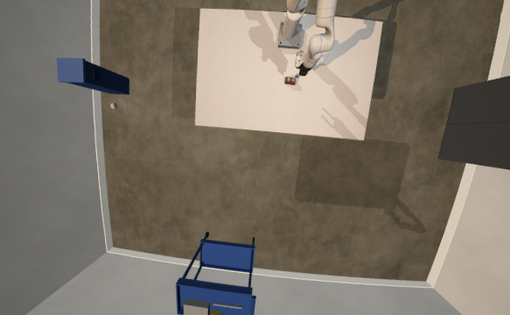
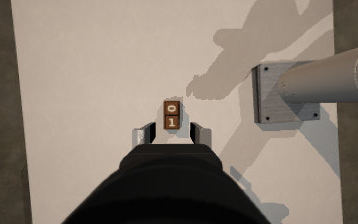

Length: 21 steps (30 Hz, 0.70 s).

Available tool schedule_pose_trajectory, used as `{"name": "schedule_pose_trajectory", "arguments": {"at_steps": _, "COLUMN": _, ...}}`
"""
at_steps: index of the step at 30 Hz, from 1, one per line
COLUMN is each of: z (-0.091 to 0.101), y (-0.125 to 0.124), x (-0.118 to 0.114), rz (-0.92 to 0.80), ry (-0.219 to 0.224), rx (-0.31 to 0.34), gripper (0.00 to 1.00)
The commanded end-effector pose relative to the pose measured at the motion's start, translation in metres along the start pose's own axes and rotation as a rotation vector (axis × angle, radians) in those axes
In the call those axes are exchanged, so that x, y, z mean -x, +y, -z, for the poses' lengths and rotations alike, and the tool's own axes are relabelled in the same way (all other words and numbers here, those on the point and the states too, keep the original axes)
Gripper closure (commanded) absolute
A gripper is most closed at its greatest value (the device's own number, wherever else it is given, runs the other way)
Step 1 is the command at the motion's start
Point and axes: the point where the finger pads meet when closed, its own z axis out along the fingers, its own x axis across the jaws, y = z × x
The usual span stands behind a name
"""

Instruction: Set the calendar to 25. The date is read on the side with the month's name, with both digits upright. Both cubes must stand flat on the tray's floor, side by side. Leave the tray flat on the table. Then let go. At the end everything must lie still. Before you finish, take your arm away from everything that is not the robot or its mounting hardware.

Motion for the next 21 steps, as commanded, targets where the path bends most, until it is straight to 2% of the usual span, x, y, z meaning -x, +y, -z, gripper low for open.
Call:
{"name": "schedule_pose_trajectory", "arguments": {"at_steps": 1, "z": 0.0091, "y": 0.0023, "x": 0.0032, "rz": 0.002, "ry": -0.014, "rx": 0.008, "gripper": 0.00}}
{"name": "schedule_pose_trajectory", "arguments": {"at_steps": 21, "z": 0.0117, "y": 0.0023, "x": 0.0032, "rz": 0.002, "ry": -0.014, "rx": 0.008, "gripper": 0.00}}
